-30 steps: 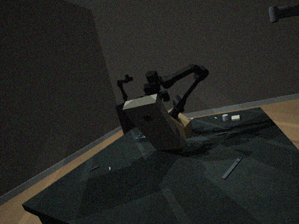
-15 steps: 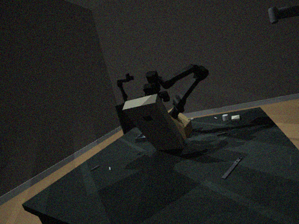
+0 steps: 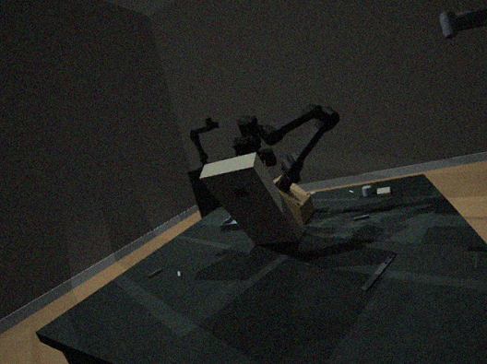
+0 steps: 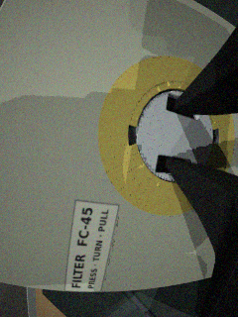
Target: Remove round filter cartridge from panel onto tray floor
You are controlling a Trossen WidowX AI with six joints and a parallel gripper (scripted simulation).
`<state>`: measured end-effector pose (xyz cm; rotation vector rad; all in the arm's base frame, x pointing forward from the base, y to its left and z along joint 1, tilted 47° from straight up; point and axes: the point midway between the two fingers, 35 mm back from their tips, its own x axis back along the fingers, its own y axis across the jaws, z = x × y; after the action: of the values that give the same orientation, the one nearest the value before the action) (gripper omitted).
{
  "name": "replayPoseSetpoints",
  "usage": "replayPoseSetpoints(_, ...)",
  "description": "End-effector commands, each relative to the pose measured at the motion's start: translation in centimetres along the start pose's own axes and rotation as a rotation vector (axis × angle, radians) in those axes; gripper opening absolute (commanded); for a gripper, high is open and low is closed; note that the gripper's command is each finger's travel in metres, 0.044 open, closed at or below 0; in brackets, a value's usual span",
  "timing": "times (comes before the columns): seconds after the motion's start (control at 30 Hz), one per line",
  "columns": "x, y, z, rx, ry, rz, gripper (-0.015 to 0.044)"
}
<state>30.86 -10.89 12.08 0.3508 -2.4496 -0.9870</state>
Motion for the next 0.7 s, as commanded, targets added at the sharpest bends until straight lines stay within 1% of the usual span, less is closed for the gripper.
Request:
replayPoseSetpoints(0.0, -0.2, -0.1, 0.1, -0.006, 0.000, 0.004, 0.0117)
replayPoseSetpoints(0.67, -1.2, -0.1, 0.0, -0.006, 0.000, 0.003, 0.0117)
